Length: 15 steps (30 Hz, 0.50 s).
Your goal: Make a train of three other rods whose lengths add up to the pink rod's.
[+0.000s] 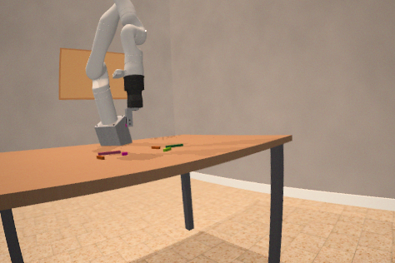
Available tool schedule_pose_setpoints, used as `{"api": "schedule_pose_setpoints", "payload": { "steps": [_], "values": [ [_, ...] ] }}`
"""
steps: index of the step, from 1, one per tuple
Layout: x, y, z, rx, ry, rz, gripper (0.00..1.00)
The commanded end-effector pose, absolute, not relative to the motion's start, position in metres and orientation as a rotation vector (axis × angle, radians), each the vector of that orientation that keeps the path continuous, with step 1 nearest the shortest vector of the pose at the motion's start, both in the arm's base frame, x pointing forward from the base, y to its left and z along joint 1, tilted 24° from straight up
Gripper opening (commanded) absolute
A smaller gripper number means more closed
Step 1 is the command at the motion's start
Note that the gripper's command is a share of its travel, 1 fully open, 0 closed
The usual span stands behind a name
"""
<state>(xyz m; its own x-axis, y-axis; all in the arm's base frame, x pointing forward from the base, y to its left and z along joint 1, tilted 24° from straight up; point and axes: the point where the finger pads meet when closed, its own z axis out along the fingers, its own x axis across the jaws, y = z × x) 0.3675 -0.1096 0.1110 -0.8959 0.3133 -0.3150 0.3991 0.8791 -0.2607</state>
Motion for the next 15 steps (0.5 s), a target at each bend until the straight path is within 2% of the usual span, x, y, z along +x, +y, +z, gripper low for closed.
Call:
{"api": "schedule_pose_setpoints", "payload": {
  "steps": [1, 15],
  "values": [
    [0.368, -0.109, 0.111, 0.538, 2.784, -0.467, 0.24],
    [0.371, -0.116, 0.096, 0.538, 2.785, -0.466, 0.24]
  ]
}}
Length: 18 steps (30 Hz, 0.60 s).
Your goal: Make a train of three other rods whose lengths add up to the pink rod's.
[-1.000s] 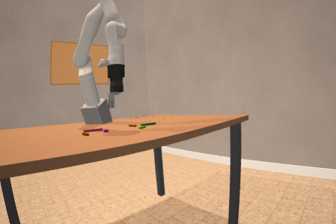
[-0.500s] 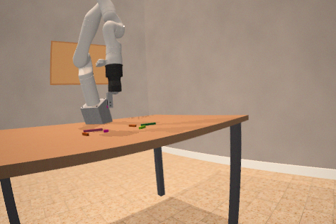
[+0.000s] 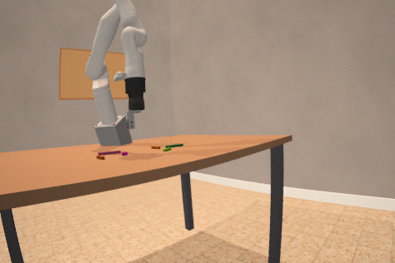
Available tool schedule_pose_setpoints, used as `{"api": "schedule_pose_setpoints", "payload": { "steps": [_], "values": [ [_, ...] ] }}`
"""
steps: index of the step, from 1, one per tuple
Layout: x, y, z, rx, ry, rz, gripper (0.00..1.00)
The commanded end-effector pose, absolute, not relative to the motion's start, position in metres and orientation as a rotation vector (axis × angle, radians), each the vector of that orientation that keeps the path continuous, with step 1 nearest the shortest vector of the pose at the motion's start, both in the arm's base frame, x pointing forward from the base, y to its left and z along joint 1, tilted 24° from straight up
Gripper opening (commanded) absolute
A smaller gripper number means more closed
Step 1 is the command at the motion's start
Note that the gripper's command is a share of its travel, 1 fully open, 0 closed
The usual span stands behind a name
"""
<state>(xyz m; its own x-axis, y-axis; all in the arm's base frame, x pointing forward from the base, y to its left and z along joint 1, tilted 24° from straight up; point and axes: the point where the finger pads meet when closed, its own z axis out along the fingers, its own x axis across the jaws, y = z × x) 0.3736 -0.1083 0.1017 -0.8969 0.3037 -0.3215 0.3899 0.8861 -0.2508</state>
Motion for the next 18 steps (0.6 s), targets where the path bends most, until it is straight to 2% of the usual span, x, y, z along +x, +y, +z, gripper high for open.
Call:
{"api": "schedule_pose_setpoints", "payload": {
  "steps": [1, 18],
  "values": [
    [0.372, -0.117, 0.093, 0.538, 2.785, -0.466, 0.24],
    [0.384, -0.139, 0.038, 0.538, 2.785, -0.466, 0.24]
  ]
}}
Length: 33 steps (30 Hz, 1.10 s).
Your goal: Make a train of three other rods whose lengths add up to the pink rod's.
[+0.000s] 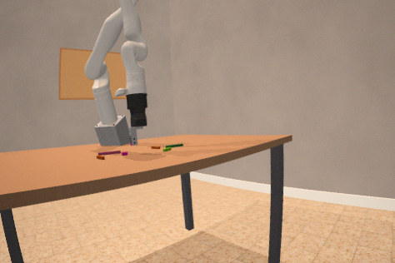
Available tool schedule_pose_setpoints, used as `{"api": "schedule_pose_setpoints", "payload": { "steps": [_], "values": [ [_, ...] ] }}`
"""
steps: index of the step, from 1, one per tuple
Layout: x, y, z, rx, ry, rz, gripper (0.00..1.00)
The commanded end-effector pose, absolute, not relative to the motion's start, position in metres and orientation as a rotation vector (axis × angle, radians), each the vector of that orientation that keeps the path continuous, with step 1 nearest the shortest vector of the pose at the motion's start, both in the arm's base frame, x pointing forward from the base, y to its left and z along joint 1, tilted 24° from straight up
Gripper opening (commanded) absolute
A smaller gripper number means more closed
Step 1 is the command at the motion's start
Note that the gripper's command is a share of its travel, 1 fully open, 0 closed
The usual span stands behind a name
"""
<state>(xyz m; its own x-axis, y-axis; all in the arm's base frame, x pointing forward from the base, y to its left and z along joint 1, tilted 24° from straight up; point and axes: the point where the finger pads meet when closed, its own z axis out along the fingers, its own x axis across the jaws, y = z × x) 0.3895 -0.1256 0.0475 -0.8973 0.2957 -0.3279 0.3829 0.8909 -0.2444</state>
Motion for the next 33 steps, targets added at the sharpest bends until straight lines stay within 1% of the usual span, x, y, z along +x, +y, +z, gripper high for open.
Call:
{"api": "schedule_pose_setpoints", "payload": {
  "steps": [1, 33],
  "values": [
    [0.3845, -0.1396, 0.0359, 0.538, 2.785, -0.466, 0.24],
    [0.3856, -0.1417, 0.0309, 0.538, 2.785, -0.466, 0.24]
  ]
}}
